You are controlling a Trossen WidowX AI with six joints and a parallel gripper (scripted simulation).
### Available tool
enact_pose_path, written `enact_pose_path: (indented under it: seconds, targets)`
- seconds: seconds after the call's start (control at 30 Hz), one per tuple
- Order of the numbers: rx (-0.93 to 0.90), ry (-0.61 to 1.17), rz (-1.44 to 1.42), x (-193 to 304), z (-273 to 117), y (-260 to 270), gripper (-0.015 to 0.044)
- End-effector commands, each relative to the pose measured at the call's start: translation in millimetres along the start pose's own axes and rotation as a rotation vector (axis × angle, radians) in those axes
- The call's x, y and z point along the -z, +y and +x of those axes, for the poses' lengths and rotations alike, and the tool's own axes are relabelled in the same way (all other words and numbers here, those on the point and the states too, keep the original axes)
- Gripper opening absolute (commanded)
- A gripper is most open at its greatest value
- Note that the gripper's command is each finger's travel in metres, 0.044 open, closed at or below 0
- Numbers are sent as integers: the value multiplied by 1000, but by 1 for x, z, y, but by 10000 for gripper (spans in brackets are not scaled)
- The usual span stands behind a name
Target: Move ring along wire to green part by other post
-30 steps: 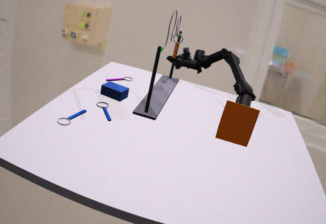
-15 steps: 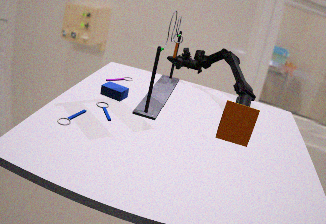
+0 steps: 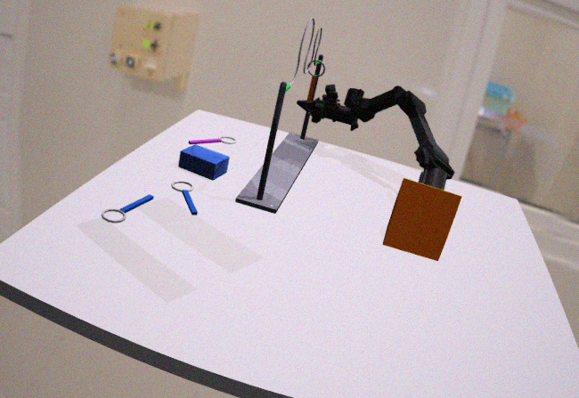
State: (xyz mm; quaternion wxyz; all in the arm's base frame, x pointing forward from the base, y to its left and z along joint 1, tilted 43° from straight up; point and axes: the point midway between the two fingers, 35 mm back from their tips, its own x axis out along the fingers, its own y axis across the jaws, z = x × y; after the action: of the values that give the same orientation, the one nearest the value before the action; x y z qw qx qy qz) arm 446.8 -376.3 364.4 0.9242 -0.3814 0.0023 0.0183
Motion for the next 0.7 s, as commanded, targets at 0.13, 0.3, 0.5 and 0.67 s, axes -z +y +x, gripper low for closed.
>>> enact_pose_path:
  seconds: [0.13,0.3,0.5,0.67]
  targets:
    - [-2,-1,2,-10,0,1,-150]
    - [-4,-1,4,-19,0,2,-150]
    - [-4,-1,4,-19,0,2,-150]
    - [-4,-1,4,-19,0,2,-150]
